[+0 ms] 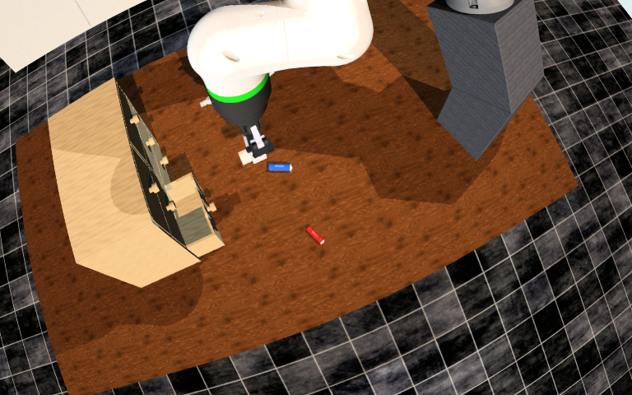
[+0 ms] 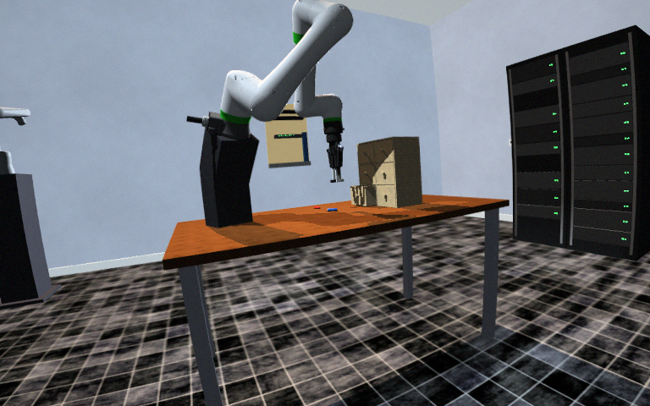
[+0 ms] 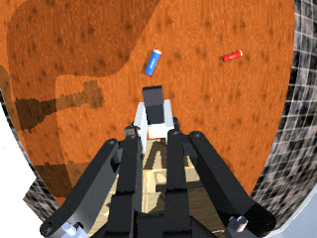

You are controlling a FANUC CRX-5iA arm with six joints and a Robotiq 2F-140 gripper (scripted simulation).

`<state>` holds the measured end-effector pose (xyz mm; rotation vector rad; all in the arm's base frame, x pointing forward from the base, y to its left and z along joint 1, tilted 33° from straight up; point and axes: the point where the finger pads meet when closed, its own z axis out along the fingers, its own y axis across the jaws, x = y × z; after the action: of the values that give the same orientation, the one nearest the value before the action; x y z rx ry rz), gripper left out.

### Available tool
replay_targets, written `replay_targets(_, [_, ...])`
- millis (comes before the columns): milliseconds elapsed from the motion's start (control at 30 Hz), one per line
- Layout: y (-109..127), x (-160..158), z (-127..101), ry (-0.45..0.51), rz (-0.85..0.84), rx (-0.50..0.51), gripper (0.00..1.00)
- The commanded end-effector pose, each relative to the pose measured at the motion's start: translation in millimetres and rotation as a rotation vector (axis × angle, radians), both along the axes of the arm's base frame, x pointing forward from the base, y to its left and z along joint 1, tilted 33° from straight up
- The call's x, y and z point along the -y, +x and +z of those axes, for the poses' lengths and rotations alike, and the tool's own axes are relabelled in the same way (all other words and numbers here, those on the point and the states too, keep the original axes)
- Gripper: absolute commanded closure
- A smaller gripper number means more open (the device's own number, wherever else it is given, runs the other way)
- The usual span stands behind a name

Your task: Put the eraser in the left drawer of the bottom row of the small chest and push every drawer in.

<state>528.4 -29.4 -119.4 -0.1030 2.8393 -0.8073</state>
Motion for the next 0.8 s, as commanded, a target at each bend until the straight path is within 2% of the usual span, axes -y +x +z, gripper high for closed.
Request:
replay_targets(0, [0.1,-0.3,0.4,0.000,0.001,0.001,0.89])
replay_targets(367, [0.1,0.5,0.4,-0.001,0.015,0.025,0.89])
replay_targets(767, [-2.0,1.3,-0.9,0.001,0.067,0.109,0.89])
